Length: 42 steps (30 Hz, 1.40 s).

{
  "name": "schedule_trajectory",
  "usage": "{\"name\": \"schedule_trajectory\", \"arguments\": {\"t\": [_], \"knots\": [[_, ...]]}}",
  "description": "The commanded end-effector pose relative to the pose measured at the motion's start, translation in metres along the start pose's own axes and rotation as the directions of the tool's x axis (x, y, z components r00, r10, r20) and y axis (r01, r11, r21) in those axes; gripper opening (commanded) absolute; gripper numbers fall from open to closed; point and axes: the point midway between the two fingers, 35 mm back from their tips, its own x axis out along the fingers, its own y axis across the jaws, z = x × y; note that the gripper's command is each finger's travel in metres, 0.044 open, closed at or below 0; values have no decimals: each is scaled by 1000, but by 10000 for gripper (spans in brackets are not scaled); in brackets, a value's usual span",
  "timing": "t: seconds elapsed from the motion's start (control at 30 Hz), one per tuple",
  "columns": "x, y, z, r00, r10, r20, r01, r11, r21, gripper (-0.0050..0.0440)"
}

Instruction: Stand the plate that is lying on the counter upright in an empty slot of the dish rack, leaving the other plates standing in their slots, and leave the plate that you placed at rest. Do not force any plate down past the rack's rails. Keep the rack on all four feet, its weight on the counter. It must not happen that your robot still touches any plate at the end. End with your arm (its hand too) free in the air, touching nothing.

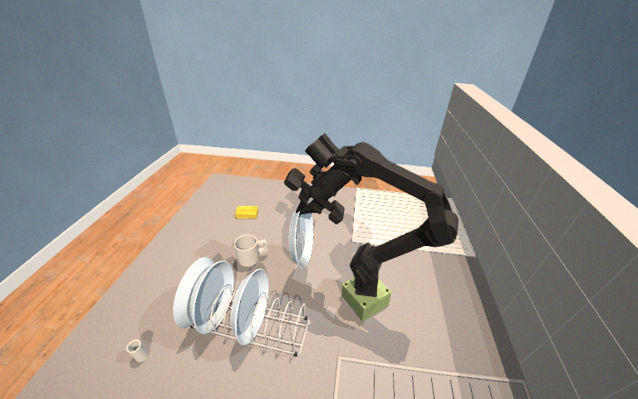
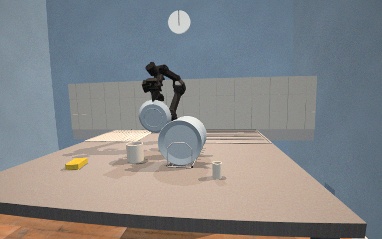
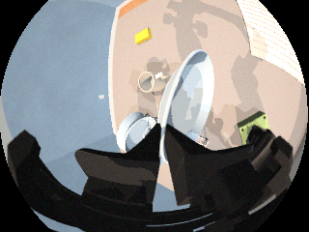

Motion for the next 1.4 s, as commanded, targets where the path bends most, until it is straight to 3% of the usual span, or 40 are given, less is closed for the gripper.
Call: {"name": "schedule_trajectory", "arguments": {"t": [0.0, 0.9, 1.37], "knots": [[-4, 3, -5, 1000, 25, 10, -25, 1000, -1, 0], [-22, 8, -33, 991, 136, 11, -136, 990, 42, 0], [-19, 6, -32, 994, 112, 4, -112, 993, 37, 0]]}}
